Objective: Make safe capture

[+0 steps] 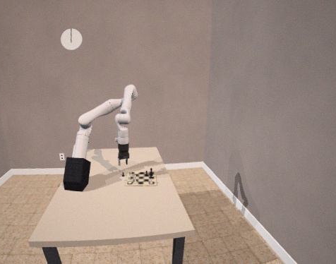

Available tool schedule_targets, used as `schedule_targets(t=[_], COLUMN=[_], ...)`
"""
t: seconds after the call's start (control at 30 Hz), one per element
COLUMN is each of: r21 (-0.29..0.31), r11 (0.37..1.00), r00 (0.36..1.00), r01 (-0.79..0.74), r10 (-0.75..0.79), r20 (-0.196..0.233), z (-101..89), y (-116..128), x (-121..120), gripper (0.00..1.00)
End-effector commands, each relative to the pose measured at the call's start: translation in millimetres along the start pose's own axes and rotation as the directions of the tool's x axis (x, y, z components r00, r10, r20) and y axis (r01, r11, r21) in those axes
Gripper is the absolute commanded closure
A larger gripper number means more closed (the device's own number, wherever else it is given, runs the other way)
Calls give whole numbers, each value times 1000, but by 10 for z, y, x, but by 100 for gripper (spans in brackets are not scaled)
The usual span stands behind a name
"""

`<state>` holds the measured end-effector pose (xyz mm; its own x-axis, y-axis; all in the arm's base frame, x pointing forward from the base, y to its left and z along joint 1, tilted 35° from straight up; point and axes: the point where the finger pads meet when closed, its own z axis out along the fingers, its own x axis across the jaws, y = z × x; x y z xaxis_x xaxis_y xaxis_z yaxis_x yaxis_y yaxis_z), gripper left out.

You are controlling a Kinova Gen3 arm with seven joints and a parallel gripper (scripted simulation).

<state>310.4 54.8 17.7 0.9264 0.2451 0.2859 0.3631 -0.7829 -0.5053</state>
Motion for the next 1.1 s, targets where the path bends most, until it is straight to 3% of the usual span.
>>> schedule_targets(t=[0.0, 0.2, 0.43, 0.5, 0.7, 1.0, 1.07], r21=[-1, 7, 12, 12, 11, 4, 4], r11=[999, 962, 834, 834, 647, 289, 289], r00=[999, 962, 834, 834, 647, 289, 289], r01=[52, 273, 552, 552, 763, 957, 957], r10=[-52, -273, -552, -552, -763, -957, -957], r20=[-3, -3, -7, -7, -10, -9, -9], z=[-13, -34, -69, -69, -109, -181, -181], y=[42, 139, 302, 302, 480, 779, 779], x=[12, 29, 59, 59, 99, 188, 188], gripper=[0, 0, 0, 0, 0, 0, 0])
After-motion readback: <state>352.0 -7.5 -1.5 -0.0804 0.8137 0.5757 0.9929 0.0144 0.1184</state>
